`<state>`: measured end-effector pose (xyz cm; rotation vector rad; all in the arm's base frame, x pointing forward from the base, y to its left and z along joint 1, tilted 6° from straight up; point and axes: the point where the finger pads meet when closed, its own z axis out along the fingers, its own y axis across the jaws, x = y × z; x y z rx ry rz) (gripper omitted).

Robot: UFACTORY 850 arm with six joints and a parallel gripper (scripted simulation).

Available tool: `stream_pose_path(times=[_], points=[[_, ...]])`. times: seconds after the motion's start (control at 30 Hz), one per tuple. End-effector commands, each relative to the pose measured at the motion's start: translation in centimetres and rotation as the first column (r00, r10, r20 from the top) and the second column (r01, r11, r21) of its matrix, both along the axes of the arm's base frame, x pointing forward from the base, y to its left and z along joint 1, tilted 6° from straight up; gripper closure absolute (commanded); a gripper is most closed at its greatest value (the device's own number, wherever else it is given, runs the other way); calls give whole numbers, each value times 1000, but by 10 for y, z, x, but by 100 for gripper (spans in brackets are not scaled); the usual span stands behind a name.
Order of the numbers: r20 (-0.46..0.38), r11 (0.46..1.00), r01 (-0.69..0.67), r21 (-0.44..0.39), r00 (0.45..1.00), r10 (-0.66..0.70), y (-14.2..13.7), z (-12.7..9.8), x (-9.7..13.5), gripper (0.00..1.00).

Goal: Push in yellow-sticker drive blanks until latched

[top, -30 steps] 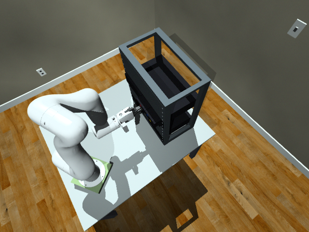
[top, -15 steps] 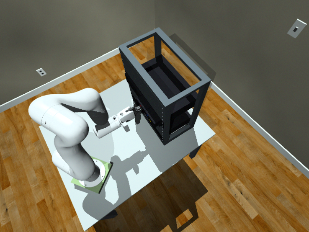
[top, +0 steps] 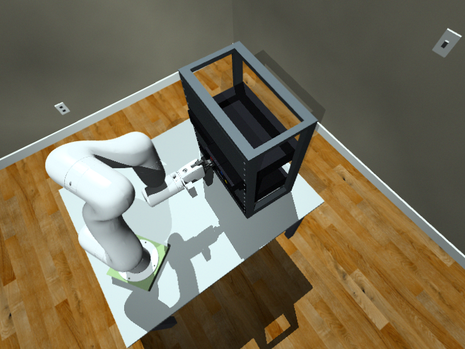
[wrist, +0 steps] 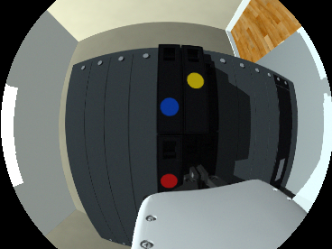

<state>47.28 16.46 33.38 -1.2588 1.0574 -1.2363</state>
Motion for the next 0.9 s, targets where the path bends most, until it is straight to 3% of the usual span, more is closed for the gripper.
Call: stream_pose_path(times=[0.0, 0.87], points=[[2, 1000, 0, 1, 1000, 0, 0, 1, 0, 100], [2, 1000, 0, 1, 1000, 0, 1, 1, 6, 100]])
